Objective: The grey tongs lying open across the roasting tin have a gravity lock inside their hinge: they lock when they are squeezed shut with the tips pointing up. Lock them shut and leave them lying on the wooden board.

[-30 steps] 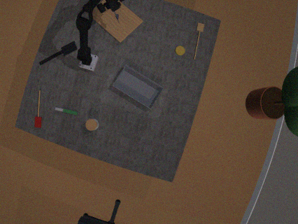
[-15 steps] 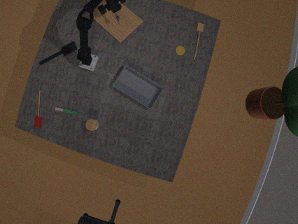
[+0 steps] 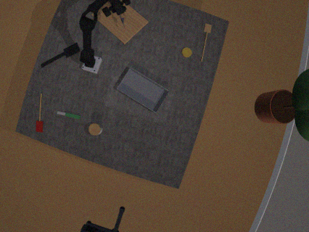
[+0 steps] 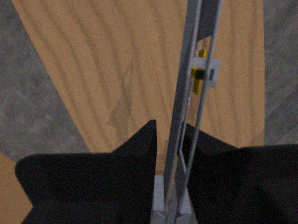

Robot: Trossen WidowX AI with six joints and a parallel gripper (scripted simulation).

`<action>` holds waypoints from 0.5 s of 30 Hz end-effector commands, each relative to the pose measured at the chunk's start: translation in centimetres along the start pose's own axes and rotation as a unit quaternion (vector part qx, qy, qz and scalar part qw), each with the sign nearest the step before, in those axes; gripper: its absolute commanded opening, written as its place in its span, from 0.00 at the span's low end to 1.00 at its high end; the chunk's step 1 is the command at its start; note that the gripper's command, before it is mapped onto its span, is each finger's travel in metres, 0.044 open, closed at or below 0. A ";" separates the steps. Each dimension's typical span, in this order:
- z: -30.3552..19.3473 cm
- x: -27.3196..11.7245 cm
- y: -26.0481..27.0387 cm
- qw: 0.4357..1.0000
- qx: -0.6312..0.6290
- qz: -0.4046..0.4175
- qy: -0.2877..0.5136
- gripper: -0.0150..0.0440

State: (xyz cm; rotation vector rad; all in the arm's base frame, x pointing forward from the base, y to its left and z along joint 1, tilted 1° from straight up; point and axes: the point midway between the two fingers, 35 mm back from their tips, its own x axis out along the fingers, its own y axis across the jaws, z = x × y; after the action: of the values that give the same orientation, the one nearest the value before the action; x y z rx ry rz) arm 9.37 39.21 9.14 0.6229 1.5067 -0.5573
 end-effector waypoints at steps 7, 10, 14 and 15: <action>0.1 1.5 0.0 1.000 0.003 0.002 -0.001 0.00; 0.1 2.0 -0.1 1.000 0.003 0.002 -0.001 0.00; 0.1 2.7 -0.2 1.000 0.003 0.002 -0.001 0.00; 0.2 2.8 -0.2 1.000 0.003 0.002 -0.001 0.00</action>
State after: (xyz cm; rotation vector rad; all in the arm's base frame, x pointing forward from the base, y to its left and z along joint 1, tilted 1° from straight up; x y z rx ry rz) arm 9.32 39.10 6.69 0.6228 1.5067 -0.5576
